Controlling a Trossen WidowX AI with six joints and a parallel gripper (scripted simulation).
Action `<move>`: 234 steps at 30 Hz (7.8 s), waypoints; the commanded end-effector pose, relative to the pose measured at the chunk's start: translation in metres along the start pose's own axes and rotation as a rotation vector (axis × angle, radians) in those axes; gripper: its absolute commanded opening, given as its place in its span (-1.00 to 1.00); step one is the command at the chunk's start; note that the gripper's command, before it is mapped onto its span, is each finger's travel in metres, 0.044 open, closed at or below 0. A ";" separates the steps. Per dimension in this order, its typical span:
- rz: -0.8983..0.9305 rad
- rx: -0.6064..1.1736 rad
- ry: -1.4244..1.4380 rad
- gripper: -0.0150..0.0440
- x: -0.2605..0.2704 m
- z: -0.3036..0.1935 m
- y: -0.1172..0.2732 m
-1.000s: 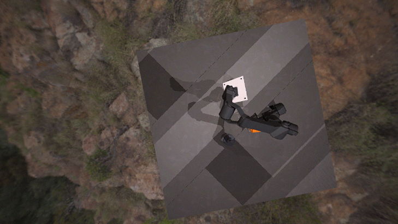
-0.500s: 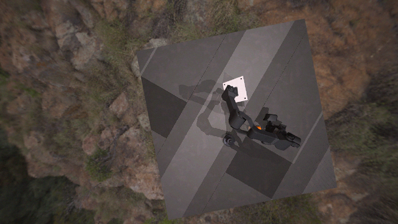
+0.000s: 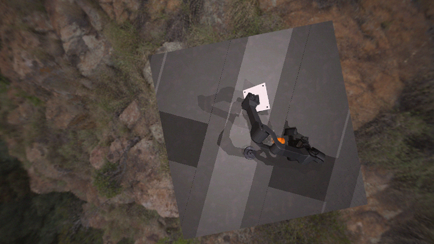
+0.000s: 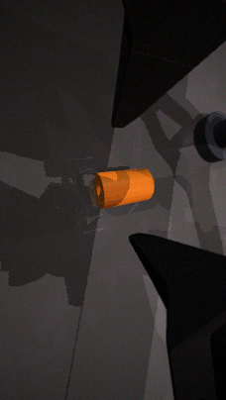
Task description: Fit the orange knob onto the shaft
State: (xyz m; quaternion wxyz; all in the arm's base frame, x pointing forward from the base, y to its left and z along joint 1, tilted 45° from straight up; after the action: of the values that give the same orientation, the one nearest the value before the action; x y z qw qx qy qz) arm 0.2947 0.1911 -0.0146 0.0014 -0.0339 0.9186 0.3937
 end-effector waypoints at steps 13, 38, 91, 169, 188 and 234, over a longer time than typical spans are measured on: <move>0.003 0.011 0.009 1.00 0.001 -0.001 -0.027; 0.003 0.013 0.009 0.47 0.002 -0.003 -0.056; -0.039 -0.455 0.005 0.12 0.007 -0.055 -0.046; -0.099 -1.094 0.007 0.39 0.013 -0.124 -0.074; -0.099 -1.094 0.007 1.00 0.011 -0.122 -0.007; -0.004 0.015 -1.331 1.00 0.009 -0.073 0.059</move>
State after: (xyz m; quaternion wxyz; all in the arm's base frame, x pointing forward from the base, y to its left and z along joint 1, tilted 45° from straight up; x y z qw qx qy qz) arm 0.2830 0.1781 0.0785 0.3777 0.1344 0.8396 0.3665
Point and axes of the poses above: the point midway between the two fingers, 35 mm back from their tips, its own y axis back along the fingers, its own x axis across the jaws, z = x × y, the point moved 6 cm from there along y, back along the fingers, and after that the axes turned 6 degrees about y, right-handed, at the moved point
